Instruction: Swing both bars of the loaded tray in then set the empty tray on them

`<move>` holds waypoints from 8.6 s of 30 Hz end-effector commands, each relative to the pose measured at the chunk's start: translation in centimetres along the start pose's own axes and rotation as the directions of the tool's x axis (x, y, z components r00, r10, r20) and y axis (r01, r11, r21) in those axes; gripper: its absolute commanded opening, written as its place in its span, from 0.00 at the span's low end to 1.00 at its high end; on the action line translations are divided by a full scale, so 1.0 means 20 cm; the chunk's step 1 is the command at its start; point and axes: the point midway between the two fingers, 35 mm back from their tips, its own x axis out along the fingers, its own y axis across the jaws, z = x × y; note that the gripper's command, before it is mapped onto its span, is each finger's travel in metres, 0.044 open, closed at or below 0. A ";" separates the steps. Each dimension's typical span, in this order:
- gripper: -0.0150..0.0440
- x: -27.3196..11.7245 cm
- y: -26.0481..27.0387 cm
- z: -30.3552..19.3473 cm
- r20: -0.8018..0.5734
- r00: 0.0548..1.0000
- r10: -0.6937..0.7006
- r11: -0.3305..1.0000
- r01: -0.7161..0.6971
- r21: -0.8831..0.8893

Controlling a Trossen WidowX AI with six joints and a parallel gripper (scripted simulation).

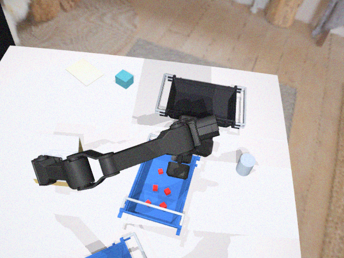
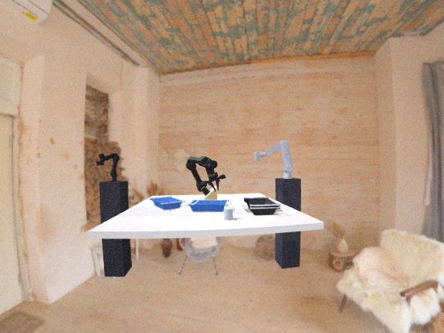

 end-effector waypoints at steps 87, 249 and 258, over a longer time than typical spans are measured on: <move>0.39 0.32 0.09 -0.26 -0.115 0.942 -0.315 0.948 0.318 0.010; 1.00 -0.09 -1.96 -1.08 -0.120 0.931 -0.344 -0.720 -0.180 0.671; 0.88 -0.09 -1.96 -1.08 -0.120 0.931 -0.344 -0.720 -0.180 0.671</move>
